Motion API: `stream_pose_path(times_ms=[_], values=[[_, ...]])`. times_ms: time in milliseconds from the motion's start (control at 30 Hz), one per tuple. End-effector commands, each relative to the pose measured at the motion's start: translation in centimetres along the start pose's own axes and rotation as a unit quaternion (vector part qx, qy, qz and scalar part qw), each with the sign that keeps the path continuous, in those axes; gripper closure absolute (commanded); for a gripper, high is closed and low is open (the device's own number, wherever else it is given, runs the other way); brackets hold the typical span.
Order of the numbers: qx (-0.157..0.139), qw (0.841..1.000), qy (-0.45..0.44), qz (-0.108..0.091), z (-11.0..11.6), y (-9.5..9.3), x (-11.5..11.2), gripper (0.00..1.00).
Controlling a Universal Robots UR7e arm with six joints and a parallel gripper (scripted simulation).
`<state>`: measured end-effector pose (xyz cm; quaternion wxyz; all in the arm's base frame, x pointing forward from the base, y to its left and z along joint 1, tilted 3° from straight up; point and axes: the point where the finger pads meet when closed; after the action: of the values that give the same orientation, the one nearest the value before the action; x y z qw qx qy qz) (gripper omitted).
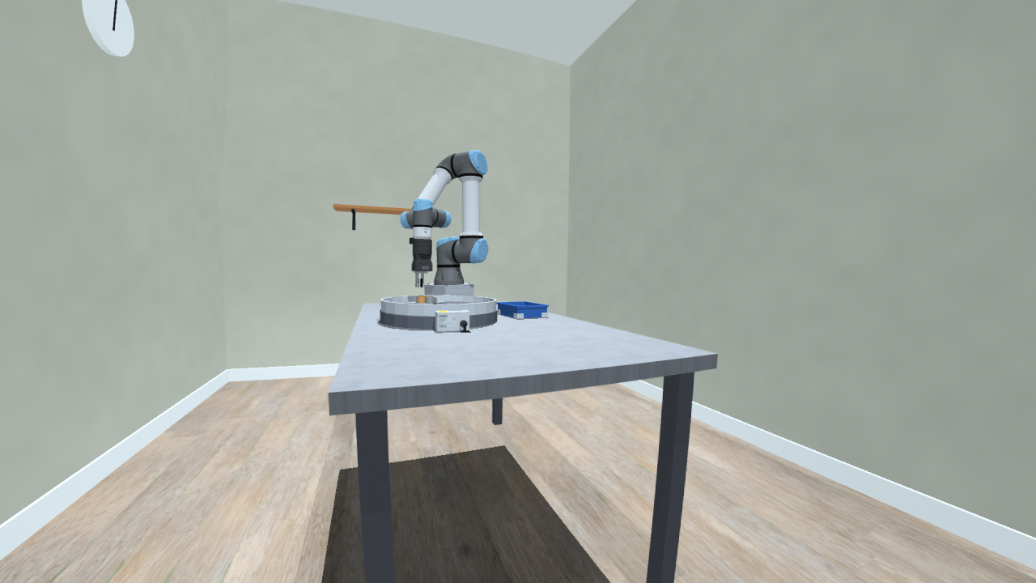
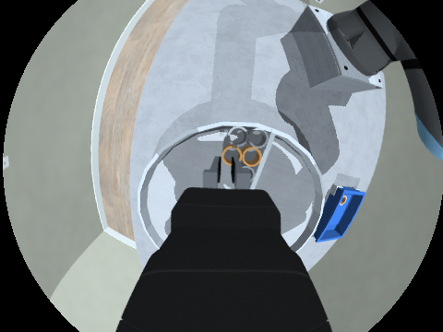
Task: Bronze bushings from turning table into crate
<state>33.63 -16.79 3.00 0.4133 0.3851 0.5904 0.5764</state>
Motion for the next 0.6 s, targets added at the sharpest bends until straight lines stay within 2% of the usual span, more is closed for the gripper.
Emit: stream_pose_path(times_ms=[0, 233, 400, 567], values=[[-0.001, 1.0, 0.0, -0.001, 0.1, -0.2, -0.1, 0.6], [-0.001, 1.0, 0.0, -0.001, 0.1, -0.2, -0.1, 0.6], [-0.001, 1.0, 0.001, -0.001, 0.1, -1.6, -0.1, 0.6], [-0.001, 1.0, 0.001, -0.001, 0.1, -1.6, -0.1, 0.6]])
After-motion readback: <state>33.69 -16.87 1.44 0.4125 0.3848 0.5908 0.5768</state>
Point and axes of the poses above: the point where the finger pads meet when closed, its own y axis back along the fingers, its own x axis across the jaws, z = x × y, and after that the axes turned 4 degrees about y, right-handed
